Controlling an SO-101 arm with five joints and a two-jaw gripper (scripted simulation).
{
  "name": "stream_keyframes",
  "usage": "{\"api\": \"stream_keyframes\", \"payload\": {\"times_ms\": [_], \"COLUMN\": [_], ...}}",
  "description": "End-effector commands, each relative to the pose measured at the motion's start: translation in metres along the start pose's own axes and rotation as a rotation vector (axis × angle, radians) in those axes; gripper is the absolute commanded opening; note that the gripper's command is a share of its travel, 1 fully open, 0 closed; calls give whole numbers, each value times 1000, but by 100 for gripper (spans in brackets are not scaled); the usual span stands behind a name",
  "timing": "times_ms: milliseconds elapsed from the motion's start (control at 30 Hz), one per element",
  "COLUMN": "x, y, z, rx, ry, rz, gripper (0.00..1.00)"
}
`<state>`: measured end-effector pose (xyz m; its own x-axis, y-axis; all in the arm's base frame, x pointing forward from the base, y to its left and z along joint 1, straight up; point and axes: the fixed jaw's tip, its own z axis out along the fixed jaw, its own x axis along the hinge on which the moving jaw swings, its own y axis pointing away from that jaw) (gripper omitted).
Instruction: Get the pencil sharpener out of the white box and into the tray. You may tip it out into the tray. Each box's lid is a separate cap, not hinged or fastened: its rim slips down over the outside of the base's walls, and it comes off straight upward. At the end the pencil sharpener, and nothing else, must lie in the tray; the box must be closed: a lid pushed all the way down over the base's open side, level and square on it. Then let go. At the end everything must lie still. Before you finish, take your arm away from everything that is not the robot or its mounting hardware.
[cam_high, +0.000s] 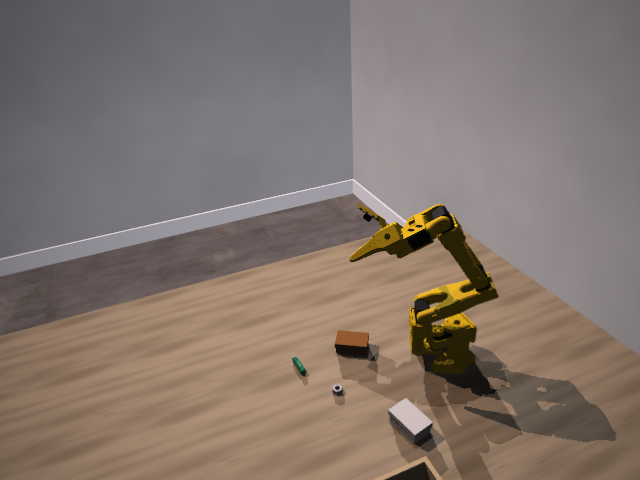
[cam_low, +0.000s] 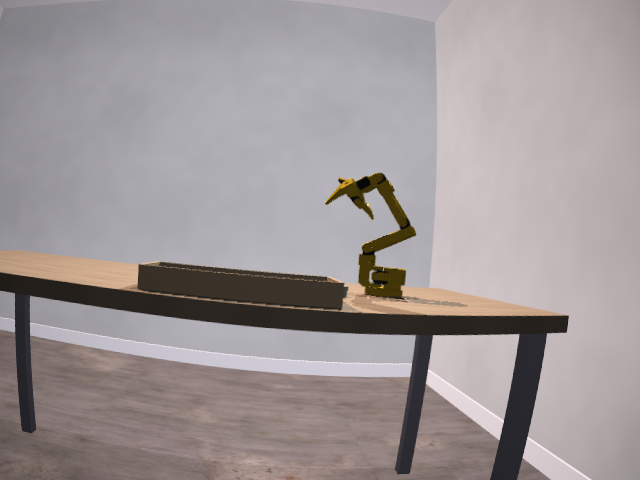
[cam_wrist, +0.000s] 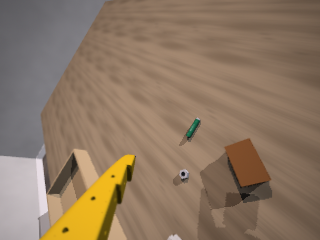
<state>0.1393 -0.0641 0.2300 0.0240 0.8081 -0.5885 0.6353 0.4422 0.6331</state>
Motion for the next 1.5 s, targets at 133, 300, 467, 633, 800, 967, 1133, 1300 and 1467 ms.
{"api": "stream_keyframes", "payload": {"times_ms": [133,300,467,633,800,967,1133,1300,1467], "x": [0,0,0,0,0,0,1,2,3], "y": [0,0,0,0,0,0,0,1,1], "z": [0,0,0,0,0,0,0,1,2], "rx": [-1,-1,-1,-1,-1,-1,-1,-1,0], "ry": [0,0,0,0,0,3,5,12,22], "rz": [1,1,1,1,-2,-11,-21,-47,-87], "gripper": [100,100,100,100,100,100,100,99,99]}}
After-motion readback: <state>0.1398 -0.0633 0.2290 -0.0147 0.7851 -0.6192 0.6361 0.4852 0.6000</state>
